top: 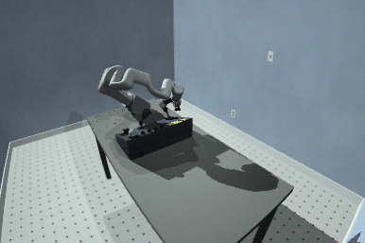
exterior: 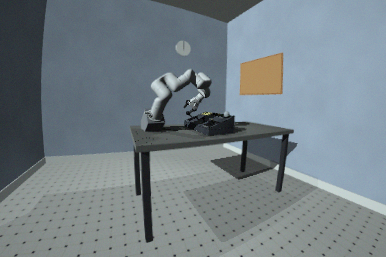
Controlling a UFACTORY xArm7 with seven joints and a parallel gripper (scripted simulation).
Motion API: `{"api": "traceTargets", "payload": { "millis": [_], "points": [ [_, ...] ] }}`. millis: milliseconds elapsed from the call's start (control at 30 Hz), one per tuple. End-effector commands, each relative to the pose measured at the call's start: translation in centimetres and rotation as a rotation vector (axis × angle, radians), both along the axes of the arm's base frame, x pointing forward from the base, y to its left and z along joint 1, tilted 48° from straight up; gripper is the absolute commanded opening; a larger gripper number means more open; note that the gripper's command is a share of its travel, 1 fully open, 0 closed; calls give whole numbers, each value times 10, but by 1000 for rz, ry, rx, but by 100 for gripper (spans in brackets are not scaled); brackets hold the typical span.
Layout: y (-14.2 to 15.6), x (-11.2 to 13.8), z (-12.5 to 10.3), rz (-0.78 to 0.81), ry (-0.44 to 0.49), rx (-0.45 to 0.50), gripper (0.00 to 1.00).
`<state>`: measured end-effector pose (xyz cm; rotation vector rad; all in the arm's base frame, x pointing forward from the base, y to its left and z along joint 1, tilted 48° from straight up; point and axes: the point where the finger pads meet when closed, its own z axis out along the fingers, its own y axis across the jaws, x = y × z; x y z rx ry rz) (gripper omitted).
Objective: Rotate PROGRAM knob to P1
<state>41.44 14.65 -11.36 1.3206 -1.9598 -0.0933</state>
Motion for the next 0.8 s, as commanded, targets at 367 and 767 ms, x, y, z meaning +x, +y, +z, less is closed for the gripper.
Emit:
{"api": "traceTargets", "payload": {
  "millis": [367, 767],
  "points": [
    [2, 1, 1, 3, -3, 3, 100],
    [5, 0, 3, 3, -3, 3, 100]
  ]
}}
